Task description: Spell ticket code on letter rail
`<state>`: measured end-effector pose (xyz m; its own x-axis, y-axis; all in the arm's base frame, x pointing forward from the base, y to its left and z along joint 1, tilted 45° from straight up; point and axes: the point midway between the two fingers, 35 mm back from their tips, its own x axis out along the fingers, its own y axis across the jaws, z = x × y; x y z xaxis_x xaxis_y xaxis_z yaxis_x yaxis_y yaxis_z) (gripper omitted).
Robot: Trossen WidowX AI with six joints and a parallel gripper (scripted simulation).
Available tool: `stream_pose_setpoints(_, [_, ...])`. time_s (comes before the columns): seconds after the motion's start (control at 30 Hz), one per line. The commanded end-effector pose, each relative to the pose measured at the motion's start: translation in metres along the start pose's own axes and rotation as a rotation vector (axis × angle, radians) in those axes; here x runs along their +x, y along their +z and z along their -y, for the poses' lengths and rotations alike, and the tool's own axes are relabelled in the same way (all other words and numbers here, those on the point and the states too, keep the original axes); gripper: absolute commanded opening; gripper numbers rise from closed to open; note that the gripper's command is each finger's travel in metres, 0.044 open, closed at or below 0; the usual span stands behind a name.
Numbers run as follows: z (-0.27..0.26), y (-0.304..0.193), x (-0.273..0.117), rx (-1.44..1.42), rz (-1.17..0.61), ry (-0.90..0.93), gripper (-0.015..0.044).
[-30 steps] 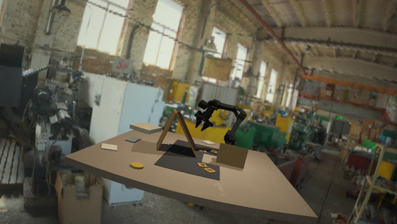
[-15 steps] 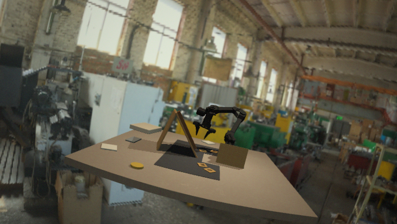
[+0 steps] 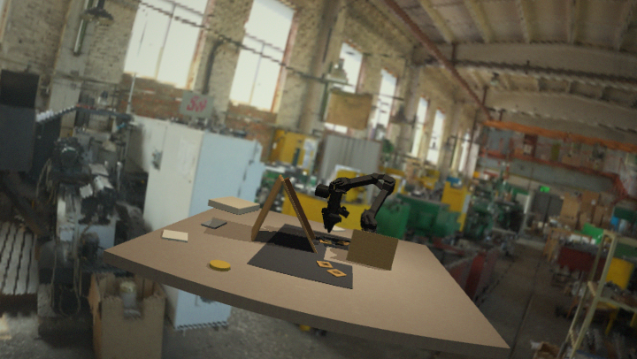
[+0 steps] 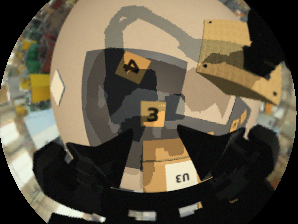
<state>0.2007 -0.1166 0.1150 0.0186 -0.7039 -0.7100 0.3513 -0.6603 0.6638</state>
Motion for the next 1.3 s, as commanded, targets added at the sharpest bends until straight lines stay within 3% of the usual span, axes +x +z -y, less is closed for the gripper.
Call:
stream_pose_setpoints(0.0, [0.002, 0.004, 0.007, 0.118, 0.027, 0.005, 0.0340])
stream_pose_setpoints(1.27, [0.000, 0.005, 0.057, 0.119, 0.027, 0.007, 0.0340])
